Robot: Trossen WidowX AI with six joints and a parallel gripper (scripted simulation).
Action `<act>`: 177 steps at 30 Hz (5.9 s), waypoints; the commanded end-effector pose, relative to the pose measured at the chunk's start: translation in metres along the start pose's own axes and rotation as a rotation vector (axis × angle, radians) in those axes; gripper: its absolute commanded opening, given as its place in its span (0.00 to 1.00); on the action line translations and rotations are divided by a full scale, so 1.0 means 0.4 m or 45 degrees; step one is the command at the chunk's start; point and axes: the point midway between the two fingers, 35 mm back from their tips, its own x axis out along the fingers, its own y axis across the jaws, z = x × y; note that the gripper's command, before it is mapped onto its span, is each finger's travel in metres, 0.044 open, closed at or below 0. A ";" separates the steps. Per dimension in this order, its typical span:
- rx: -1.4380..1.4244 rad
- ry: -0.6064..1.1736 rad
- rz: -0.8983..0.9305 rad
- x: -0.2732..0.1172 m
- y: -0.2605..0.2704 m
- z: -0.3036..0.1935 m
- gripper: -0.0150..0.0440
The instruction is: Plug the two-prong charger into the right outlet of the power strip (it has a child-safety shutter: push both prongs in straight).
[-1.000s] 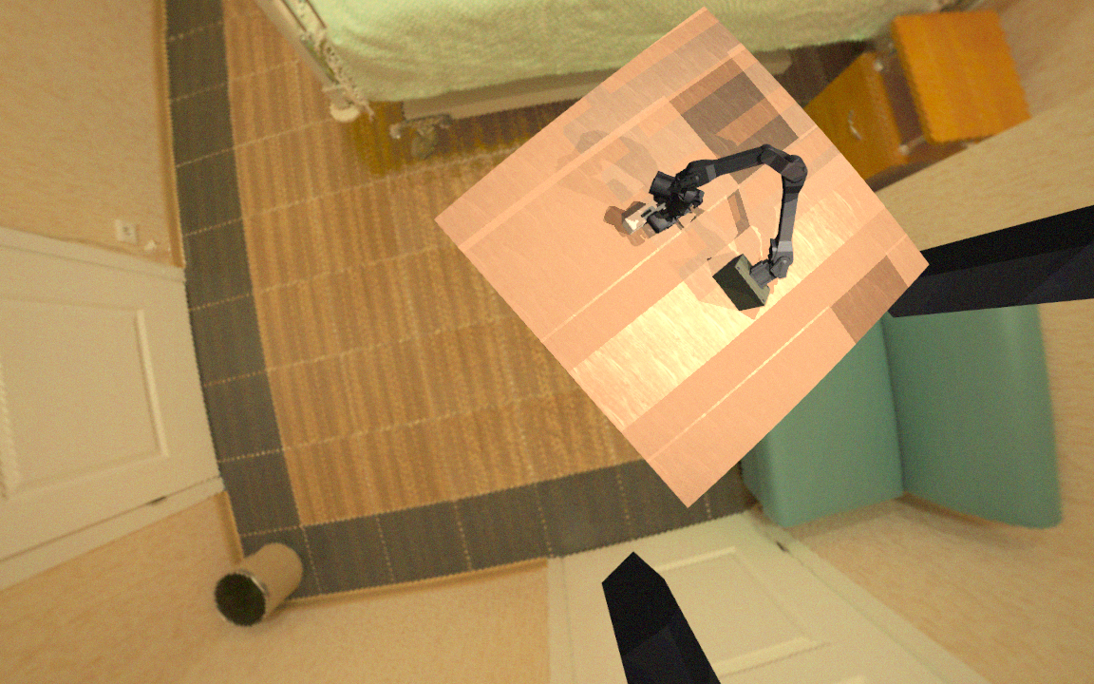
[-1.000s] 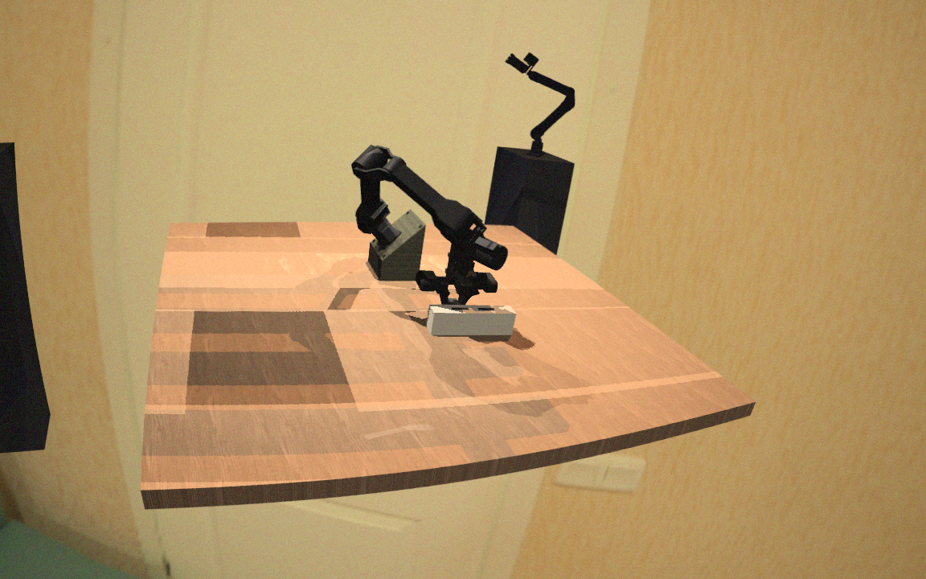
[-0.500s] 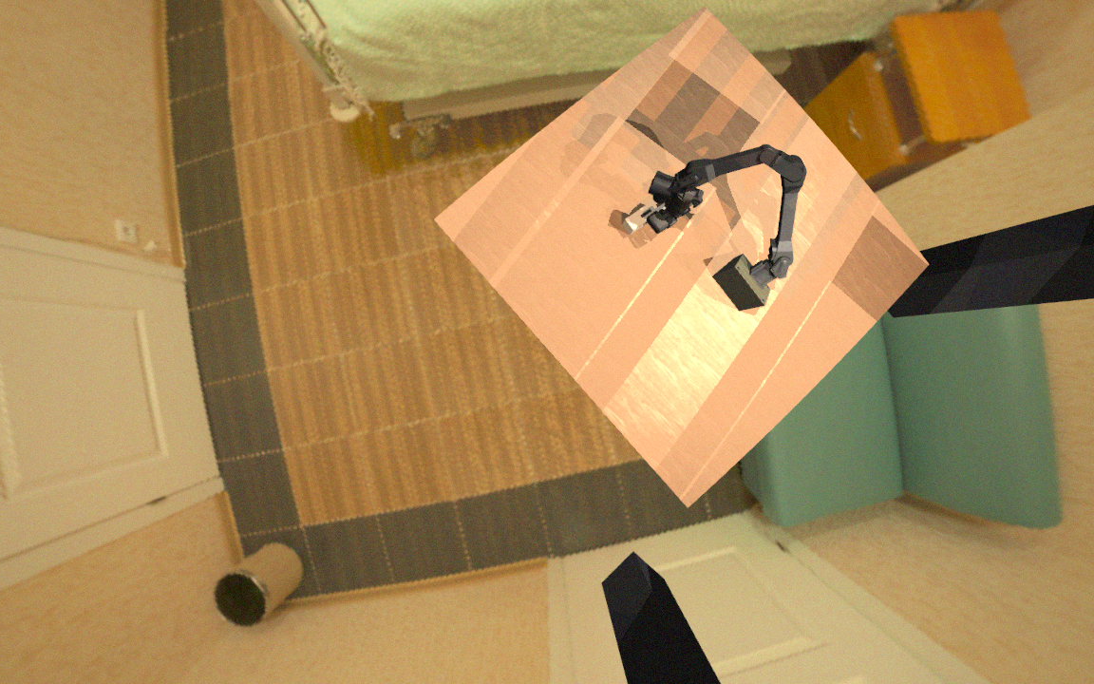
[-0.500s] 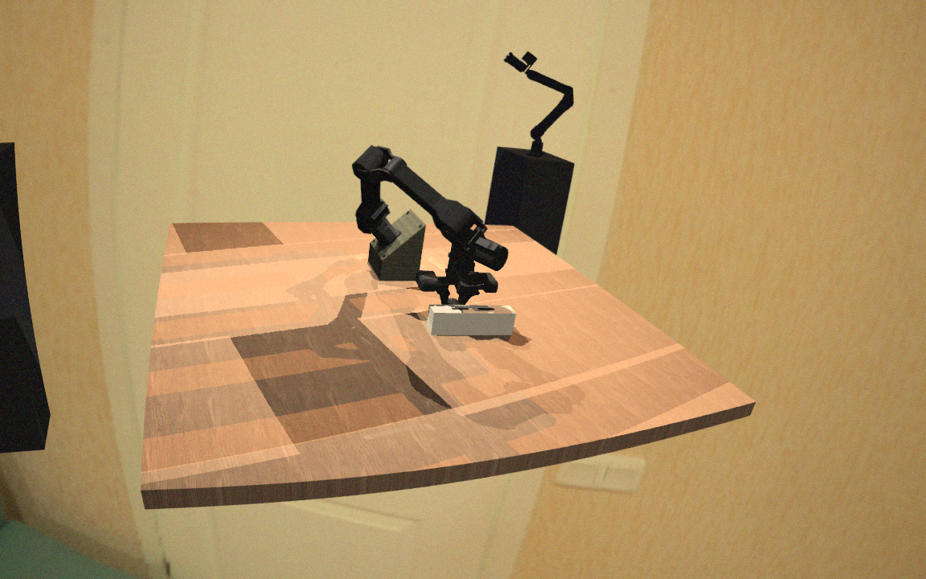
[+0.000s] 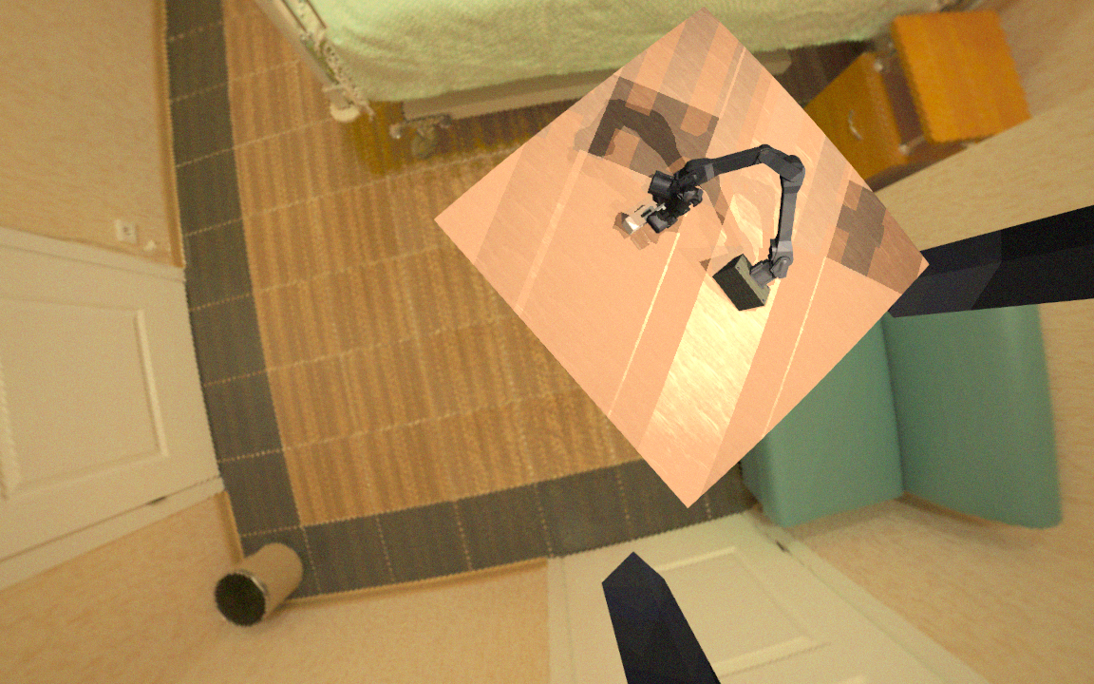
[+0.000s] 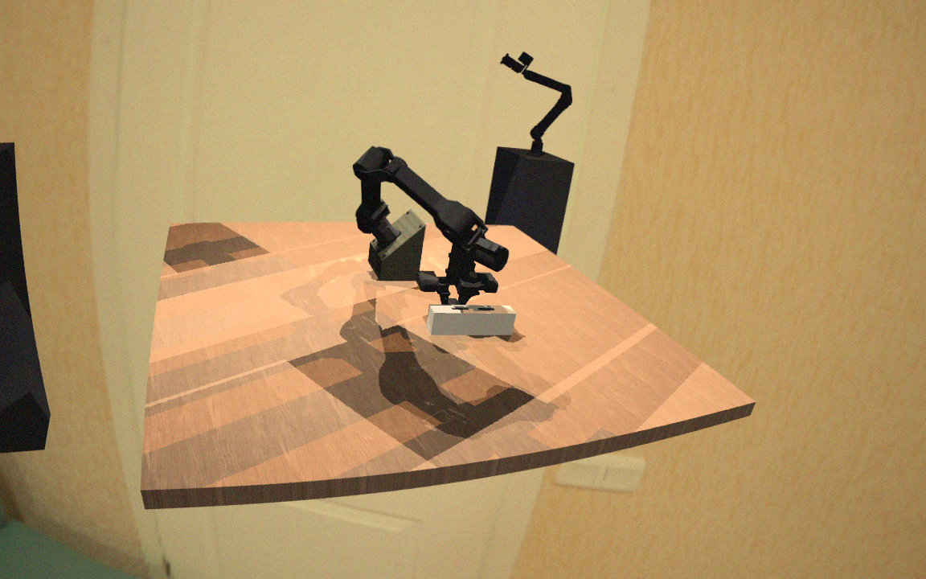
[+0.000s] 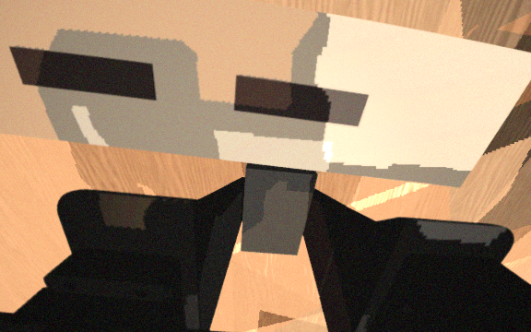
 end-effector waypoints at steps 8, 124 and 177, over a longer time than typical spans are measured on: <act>0.028 -0.025 0.008 0.001 -0.003 0.035 0.25; 0.028 -0.026 0.008 0.000 -0.006 0.039 0.25; 0.005 0.001 0.009 0.001 0.000 0.011 1.00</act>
